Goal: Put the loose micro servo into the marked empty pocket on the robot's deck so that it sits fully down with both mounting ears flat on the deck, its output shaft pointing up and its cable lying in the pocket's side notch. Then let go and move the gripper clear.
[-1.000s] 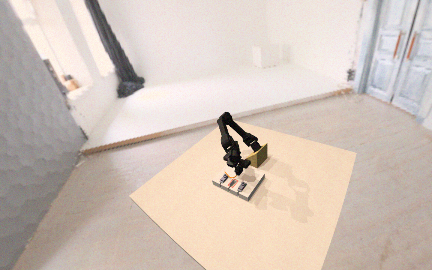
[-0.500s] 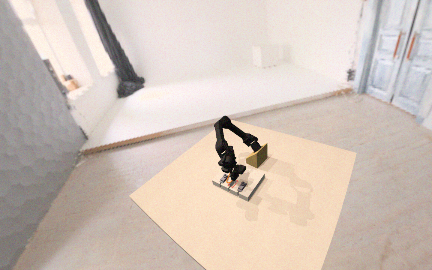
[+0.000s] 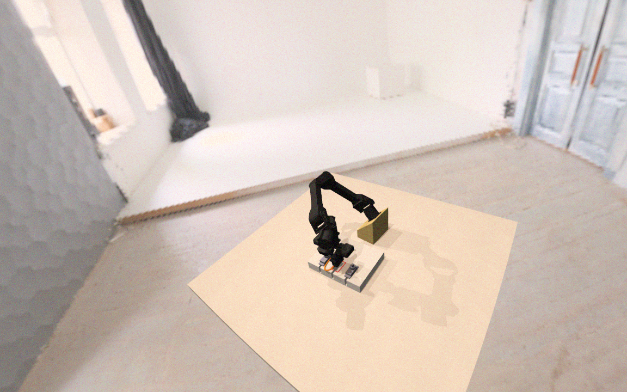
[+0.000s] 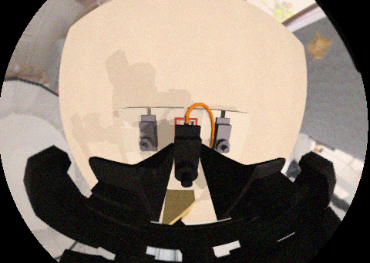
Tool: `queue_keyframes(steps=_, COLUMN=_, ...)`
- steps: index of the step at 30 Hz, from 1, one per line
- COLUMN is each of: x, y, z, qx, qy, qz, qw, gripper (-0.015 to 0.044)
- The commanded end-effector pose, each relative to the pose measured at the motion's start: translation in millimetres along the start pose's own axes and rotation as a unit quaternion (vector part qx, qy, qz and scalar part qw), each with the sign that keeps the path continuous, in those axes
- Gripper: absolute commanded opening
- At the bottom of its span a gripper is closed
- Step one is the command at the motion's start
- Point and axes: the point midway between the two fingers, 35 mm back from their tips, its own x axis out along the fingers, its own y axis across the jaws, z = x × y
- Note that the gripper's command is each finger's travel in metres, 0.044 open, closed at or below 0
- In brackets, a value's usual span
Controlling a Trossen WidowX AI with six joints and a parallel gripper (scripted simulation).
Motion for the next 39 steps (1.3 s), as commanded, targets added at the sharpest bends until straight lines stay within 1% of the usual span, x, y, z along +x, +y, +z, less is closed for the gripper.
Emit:
queue_keyframes(steps=1, x=4.5, y=-0.7, z=1.3, qx=-0.001, qy=-0.002, qz=-0.001, qw=1.000, gripper=0.0000)
queue_keyframes(steps=8, x=14.6, y=-1.0, z=1.0, qx=-0.001, qy=-0.002, qz=-0.002, qw=1.000, gripper=0.0000)
queue_keyframes(steps=19, x=15.6, y=-1.0, z=1.0, qx=-0.001, qy=-0.002, qz=-0.002, qw=1.000, gripper=0.0000)
queue_keyframes(steps=39, x=31.8, y=-1.2, z=1.0, qx=-0.001, qy=-0.002, qz=-0.002, qw=1.000, gripper=0.0000)
